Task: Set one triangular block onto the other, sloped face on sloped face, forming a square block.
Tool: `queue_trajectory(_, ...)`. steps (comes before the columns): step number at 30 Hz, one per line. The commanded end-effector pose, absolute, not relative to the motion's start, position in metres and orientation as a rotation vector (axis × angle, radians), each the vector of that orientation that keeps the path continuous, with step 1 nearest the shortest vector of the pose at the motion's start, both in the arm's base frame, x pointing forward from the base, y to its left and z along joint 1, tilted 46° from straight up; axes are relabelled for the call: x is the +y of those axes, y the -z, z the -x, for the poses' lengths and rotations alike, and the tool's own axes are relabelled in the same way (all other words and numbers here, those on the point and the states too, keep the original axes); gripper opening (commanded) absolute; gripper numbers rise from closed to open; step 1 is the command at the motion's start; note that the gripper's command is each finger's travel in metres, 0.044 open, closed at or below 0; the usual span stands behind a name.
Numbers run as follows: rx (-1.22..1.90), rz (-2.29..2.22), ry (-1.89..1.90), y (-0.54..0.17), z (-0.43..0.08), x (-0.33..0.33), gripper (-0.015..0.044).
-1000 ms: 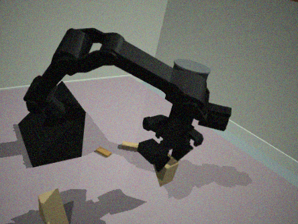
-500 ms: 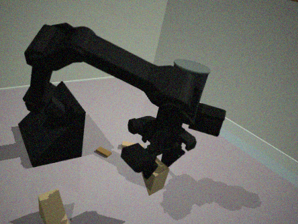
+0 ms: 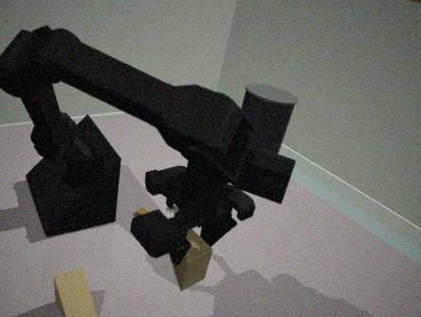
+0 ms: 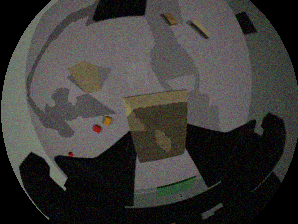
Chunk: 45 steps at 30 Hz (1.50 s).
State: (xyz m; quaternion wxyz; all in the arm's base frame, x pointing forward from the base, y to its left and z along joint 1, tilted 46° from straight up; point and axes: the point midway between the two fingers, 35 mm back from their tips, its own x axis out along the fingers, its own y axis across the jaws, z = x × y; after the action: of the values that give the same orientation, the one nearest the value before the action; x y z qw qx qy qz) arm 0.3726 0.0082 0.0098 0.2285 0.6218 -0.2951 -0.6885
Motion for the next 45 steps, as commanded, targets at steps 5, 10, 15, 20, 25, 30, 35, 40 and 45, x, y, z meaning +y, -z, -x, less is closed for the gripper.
queue_trajectory(5, -0.813, -1.711, 1.887, -0.046, -0.370, -0.016, 0.0000)
queue_trajectory(10, -0.816, -1.708, 1.885, -0.066, -0.366, -0.031, 0.0000)
queue_trajectory(15, -0.820, -1.704, 1.884, -0.085, -0.360, -0.045, 0.0000)
queue_trajectory(20, -0.826, -1.699, 1.882, -0.104, -0.353, -0.059, 0.0000)
queue_trajectory(25, -0.832, -1.693, 1.880, -0.122, -0.344, -0.073, 0.0000)
queue_trajectory(30, -0.832, -1.693, 1.880, -0.124, -0.343, -0.075, 0.0000)
queue_trajectory(35, -0.831, -1.693, 1.881, -0.114, -0.337, -0.085, 0.0000)
queue_trajectory(40, -0.831, -1.693, 1.880, -0.102, -0.329, -0.096, 0.0000)
queue_trajectory(45, -0.832, -1.693, 1.880, -0.090, -0.320, -0.105, 0.0000)
